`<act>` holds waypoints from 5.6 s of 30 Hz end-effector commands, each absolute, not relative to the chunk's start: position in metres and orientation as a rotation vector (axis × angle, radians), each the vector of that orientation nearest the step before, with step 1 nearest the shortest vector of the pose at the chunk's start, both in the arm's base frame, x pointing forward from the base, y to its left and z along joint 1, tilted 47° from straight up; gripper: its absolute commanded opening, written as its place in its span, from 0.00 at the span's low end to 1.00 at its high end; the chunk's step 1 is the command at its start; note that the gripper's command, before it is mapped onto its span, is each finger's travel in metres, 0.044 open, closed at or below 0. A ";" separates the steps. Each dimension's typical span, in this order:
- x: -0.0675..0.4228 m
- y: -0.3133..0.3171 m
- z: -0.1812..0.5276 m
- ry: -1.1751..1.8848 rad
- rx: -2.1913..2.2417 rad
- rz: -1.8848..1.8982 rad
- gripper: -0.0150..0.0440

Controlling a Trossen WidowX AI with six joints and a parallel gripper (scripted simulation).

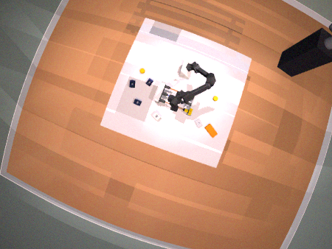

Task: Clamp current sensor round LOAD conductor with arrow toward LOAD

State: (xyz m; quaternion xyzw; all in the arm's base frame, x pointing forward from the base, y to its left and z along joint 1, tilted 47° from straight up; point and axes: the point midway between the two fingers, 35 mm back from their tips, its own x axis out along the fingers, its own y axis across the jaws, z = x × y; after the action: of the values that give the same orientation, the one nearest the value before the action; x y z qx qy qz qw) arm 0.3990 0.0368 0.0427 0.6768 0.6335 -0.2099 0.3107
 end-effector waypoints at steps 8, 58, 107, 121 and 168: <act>0.399 0.035 0.043 1.668 1.790 -0.554 0.25; 0.411 0.037 0.042 1.795 1.687 -0.617 0.25; 0.408 0.075 0.008 1.884 1.619 -0.648 1.00; 0.406 0.089 -0.006 1.874 1.630 -0.642 1.00; 0.407 0.086 -0.003 1.869 1.627 -0.642 0.25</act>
State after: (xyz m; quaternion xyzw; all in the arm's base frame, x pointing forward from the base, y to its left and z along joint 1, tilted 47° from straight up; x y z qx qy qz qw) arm 0.4074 0.0862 -0.0029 0.6095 0.6993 -0.2397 0.2865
